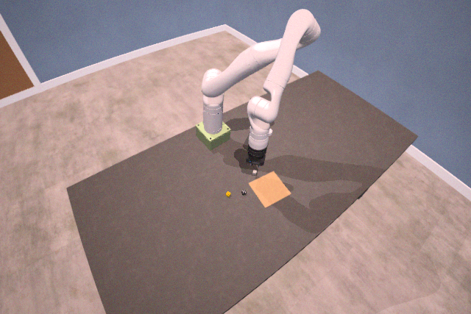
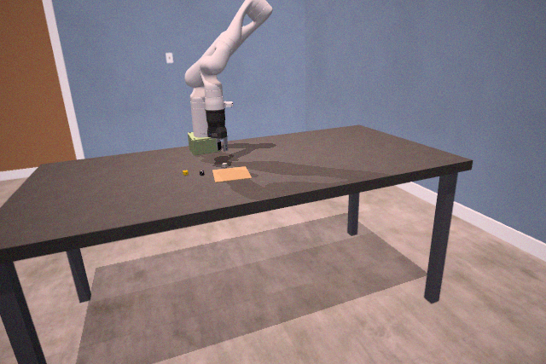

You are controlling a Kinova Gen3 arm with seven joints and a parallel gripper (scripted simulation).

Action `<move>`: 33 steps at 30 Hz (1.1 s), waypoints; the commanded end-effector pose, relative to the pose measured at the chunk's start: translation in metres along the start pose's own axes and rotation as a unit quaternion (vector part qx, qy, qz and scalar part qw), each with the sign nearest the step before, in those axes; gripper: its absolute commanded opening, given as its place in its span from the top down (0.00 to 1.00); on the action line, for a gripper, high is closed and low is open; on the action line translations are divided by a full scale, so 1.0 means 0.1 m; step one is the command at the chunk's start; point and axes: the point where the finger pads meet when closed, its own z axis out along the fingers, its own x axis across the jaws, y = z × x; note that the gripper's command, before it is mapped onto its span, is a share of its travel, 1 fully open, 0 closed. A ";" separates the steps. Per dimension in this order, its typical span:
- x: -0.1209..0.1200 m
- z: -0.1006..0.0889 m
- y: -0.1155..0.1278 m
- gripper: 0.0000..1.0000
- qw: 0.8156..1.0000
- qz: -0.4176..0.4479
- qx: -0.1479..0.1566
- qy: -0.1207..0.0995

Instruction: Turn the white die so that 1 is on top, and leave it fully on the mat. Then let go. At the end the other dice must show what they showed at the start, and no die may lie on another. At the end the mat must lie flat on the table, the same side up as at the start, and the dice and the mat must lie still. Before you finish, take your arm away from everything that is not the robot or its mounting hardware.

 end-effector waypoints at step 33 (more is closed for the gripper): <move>0.00 0.04 0.00 0.36 1.000 0.000 0.001 0.000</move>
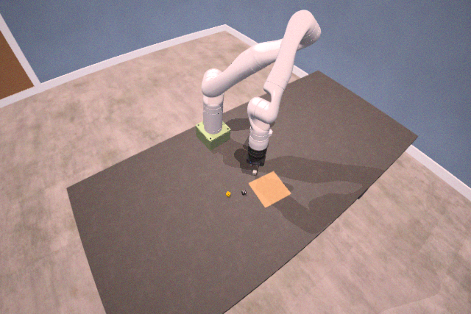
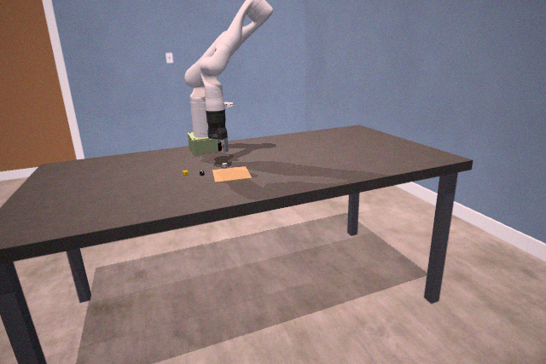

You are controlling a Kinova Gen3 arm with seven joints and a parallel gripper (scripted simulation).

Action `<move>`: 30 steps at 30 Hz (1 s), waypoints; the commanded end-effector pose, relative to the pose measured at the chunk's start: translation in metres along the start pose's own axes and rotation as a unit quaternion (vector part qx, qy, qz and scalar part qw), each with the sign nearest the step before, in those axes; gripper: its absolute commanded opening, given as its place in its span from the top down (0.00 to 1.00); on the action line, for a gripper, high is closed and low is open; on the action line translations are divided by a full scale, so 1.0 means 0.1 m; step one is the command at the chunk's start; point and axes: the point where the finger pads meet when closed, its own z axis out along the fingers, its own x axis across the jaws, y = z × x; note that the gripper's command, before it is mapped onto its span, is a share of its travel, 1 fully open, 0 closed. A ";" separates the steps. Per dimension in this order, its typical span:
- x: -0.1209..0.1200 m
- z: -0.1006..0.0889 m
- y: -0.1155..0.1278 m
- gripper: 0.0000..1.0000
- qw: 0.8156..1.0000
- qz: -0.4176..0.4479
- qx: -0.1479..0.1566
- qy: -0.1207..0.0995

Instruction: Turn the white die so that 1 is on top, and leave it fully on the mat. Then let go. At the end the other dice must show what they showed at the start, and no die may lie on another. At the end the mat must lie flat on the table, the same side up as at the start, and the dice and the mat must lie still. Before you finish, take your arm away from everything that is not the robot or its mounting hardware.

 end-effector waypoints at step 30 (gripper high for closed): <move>0.00 0.37 0.00 0.36 1.000 0.001 0.000 -0.001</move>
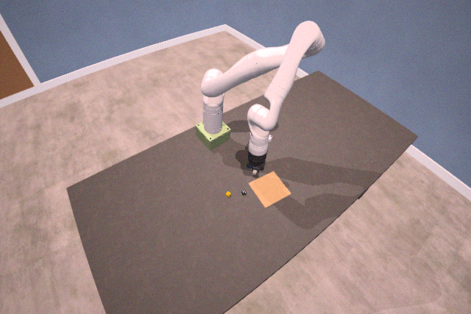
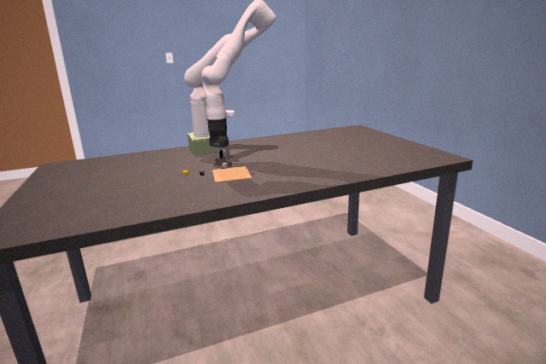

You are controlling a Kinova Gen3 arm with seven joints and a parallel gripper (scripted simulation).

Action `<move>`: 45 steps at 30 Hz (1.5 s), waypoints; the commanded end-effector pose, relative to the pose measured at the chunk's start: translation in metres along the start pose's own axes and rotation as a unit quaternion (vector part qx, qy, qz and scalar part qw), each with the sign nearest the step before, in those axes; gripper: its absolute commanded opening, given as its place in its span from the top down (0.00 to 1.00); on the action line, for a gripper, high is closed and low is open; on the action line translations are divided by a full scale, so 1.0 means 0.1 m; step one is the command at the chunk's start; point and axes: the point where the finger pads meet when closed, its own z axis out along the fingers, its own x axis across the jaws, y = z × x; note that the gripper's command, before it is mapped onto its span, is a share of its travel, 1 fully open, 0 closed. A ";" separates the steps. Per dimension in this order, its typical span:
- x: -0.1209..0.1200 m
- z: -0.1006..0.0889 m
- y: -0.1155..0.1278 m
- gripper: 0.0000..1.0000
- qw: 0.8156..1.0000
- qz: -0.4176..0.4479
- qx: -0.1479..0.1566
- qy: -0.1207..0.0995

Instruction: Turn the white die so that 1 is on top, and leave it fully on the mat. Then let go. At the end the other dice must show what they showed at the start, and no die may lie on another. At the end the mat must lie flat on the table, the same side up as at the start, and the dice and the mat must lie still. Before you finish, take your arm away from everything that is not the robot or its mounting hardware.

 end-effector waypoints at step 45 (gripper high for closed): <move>-0.03 0.14 0.01 0.36 1.000 0.002 0.000 -0.004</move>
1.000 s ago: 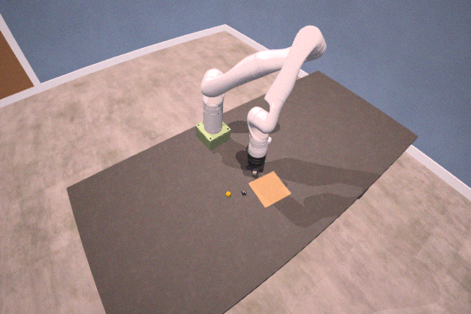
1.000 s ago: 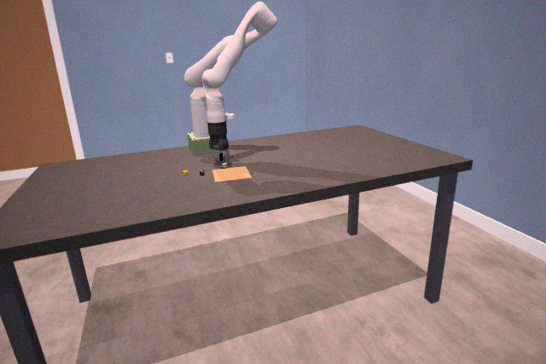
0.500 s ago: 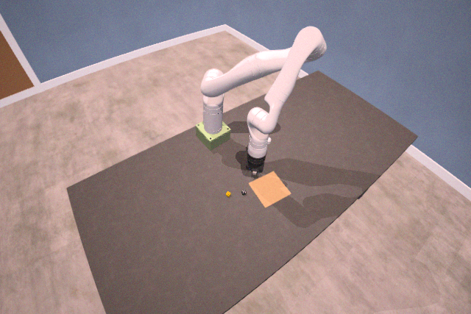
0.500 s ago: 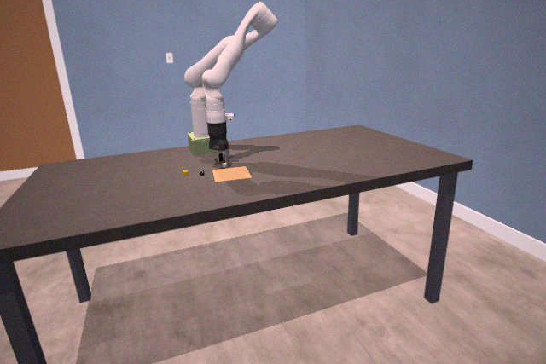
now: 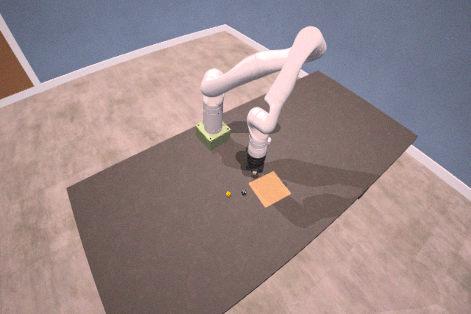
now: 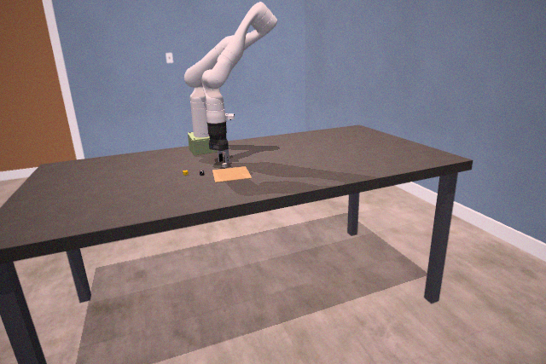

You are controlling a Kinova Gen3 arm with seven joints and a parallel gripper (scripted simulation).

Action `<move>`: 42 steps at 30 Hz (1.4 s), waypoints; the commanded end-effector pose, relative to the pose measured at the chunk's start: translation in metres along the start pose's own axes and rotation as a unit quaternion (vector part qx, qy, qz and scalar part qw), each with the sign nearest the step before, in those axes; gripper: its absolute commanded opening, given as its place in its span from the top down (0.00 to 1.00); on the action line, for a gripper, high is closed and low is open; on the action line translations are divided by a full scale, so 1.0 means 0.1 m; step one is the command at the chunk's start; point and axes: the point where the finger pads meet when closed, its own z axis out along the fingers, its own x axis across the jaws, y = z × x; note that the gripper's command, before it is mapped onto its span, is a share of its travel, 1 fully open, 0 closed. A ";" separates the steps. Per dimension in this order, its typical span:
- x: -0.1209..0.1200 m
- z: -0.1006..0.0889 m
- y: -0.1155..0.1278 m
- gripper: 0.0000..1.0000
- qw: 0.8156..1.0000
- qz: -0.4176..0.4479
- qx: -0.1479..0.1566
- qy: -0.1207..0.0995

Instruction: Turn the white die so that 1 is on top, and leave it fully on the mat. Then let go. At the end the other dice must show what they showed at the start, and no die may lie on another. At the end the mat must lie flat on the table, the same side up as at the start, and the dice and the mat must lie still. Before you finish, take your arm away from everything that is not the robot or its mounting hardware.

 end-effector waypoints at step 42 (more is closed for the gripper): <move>0.00 0.20 0.00 0.36 1.000 0.000 0.000 0.001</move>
